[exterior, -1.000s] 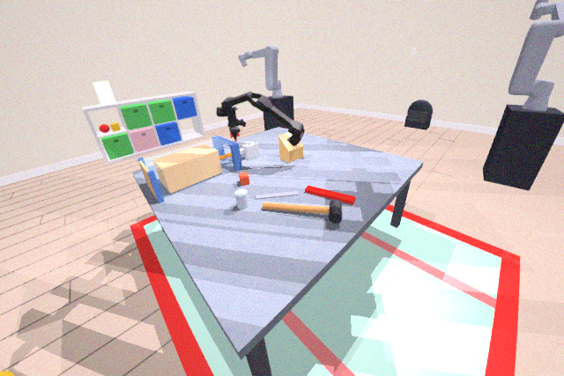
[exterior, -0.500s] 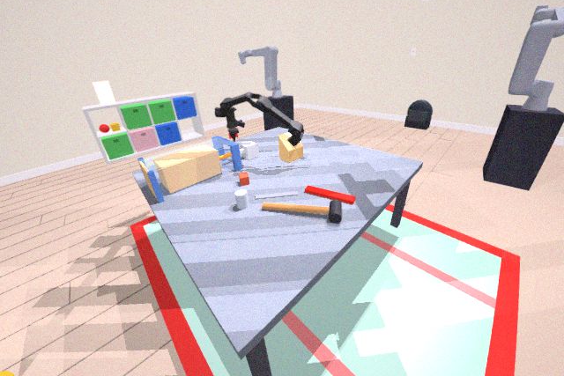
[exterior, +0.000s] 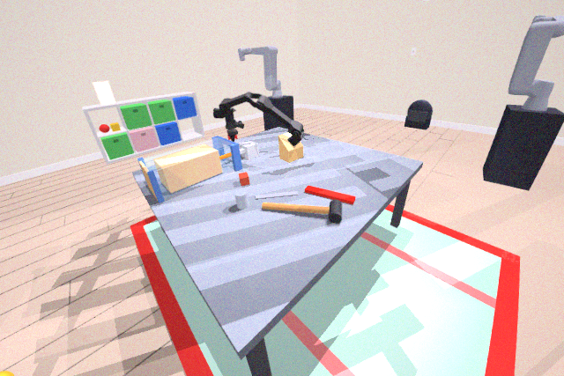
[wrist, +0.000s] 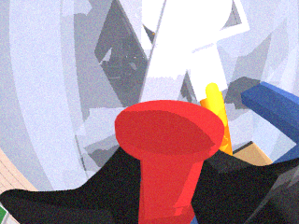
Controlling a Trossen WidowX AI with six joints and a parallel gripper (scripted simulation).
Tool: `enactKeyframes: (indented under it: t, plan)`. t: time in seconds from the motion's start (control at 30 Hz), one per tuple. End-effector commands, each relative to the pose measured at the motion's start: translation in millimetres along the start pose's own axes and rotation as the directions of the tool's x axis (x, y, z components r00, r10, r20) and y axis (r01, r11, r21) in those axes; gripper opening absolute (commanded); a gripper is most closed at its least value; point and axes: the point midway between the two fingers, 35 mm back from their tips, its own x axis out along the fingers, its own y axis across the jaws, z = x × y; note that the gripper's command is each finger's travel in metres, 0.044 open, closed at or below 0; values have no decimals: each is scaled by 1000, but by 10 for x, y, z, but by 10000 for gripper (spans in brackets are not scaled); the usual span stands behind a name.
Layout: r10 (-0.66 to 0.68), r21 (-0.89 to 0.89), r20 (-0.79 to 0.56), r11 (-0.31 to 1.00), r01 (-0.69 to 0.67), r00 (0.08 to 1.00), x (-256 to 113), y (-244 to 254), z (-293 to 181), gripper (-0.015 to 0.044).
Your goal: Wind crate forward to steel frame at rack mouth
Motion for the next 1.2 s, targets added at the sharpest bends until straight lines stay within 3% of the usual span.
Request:
enactKeyframes:
  t: [0.0,1.17]
  plan:
    - [-20,-4,2,1000,20,1000,10,-157,-28,0]
    - [-23,-4,3,1000,23,1000,8,-663,70,0]
